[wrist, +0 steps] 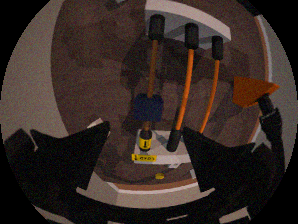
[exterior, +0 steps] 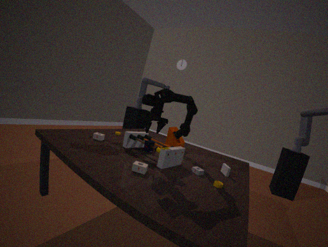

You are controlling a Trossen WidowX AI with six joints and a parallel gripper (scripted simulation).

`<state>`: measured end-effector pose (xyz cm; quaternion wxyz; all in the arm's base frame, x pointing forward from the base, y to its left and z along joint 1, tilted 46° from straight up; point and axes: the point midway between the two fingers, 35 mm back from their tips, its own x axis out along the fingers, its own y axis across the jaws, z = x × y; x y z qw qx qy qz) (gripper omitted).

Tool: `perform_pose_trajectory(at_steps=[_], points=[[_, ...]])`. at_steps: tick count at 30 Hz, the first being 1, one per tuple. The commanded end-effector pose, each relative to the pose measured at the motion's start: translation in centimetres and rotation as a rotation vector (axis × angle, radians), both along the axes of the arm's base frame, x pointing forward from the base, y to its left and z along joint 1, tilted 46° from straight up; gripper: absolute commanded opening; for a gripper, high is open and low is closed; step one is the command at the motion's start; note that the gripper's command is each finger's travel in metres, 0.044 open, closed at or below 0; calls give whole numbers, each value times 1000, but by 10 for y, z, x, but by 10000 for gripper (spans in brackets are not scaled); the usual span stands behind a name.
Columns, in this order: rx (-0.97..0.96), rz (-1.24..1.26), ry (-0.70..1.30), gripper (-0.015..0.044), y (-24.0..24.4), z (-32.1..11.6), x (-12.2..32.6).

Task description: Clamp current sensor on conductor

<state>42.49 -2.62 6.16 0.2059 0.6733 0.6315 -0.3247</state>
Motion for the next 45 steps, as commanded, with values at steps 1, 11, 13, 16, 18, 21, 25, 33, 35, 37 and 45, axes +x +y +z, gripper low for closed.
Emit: perform_pose_trajectory(at_steps=[1, 11, 13, 16, 18, 21, 25, 33, 35, 37, 45], points=[[1, 16, 6, 440, -1, 4, -2], [1, 16, 6, 440, -1, 4, -2], [1, 16, 6, 440, -1, 4, -2], [1, 16, 6, 440, -1, 4, -2], [1, 16, 6, 440, -1, 4, -2], [1, 16, 6, 440, -1, 4, -2], [1, 16, 6, 440, -1, 4, -2], [1, 16, 6, 440, -1, 4, -2], [1, 16, 6, 440, -1, 4, -2], [1, 16, 6, 440, -1, 4, -2], [-317, 183, -107, 440, 39, 29, -19]])
